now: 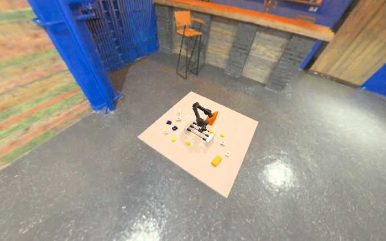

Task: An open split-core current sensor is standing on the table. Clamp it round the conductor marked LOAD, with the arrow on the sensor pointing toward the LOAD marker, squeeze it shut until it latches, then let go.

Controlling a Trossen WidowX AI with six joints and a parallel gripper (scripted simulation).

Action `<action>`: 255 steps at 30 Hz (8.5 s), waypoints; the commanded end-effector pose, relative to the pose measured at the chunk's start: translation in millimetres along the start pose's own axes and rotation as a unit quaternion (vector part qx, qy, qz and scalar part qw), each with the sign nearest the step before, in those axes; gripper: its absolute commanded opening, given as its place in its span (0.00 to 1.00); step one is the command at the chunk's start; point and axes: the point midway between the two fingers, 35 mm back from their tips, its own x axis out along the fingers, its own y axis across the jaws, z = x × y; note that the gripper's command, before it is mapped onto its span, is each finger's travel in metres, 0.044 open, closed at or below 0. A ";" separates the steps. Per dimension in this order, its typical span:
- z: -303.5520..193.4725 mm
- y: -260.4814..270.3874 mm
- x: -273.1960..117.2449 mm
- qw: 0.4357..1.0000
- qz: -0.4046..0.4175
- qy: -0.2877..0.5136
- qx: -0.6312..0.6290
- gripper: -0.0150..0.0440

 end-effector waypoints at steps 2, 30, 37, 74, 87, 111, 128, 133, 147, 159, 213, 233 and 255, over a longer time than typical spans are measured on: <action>-0.1 -7.5 3.6 1.000 -0.018 0.000 -0.002 1.00; 0.6 -18.1 -5.0 1.000 -0.018 0.000 -0.002 1.00; 0.6 -18.1 -5.0 1.000 -0.018 0.000 -0.002 1.00; 0.7 -18.0 -5.1 1.000 -0.018 0.000 -0.002 1.00; 0.7 -18.0 -5.1 1.000 -0.018 0.000 -0.002 1.00; 0.7 -18.0 -5.1 1.000 -0.018 0.000 -0.002 1.00; 0.7 -18.0 -5.1 1.000 -0.018 0.000 -0.002 1.00; 0.7 -18.0 -5.1 1.000 -0.018 0.000 -0.002 1.00; 0.8 -18.0 -5.2 1.000 -0.018 0.000 -0.002 1.00; 0.8 -18.0 -5.2 1.000 -0.018 0.000 -0.002 1.00; 0.9 -17.9 -5.2 1.000 -0.018 0.000 -0.002 1.00; 1.3 -7.3 0.1 1.000 -0.008 0.001 0.006 0.99; 1.3 -7.3 0.1 1.000 -0.008 0.001 0.006 0.74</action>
